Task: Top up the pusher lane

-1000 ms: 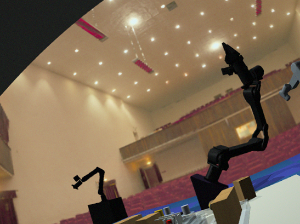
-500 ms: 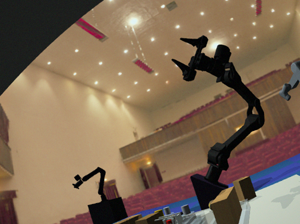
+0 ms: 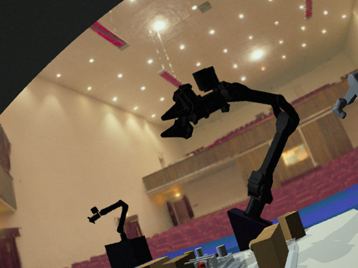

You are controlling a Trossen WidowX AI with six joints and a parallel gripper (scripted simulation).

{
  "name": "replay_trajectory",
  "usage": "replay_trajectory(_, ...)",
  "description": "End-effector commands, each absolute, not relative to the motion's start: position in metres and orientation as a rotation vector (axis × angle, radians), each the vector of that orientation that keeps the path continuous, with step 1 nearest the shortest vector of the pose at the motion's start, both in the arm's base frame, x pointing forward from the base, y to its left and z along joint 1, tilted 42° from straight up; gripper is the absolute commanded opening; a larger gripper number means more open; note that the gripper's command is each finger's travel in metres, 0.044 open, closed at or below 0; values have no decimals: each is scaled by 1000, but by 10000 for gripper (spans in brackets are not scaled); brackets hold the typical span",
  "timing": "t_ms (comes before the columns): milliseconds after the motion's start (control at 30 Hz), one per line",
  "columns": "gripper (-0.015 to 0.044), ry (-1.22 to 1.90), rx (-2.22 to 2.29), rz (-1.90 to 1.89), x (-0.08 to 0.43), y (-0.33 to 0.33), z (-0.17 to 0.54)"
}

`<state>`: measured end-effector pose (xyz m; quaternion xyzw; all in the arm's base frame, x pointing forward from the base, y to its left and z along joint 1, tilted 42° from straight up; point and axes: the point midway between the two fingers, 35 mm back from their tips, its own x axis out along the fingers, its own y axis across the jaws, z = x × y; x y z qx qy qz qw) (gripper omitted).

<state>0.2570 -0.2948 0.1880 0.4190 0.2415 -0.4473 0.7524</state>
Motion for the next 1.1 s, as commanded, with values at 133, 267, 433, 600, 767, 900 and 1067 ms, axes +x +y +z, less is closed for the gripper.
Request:
replay_trajectory(133, 440, 1111, 742, -623, 252, -264, 70)
replay_trajectory(267, 440, 1343, 680, -321, 239, -236, 16)
replay_trajectory(433, 440, 1501, 651, 140, 217, -193, -40)
replay_trajectory(600, 440, 1503, 666, 463, 199, -159, -66)
replay_trajectory(767, 440, 1503, 666, 463, 199, -159, -66)
replay_trajectory(900, 440, 1502, 666, 463, 199, -146, -80)
replay_trajectory(1067, 440, 1502, 667, 464, 198, -133, -93)
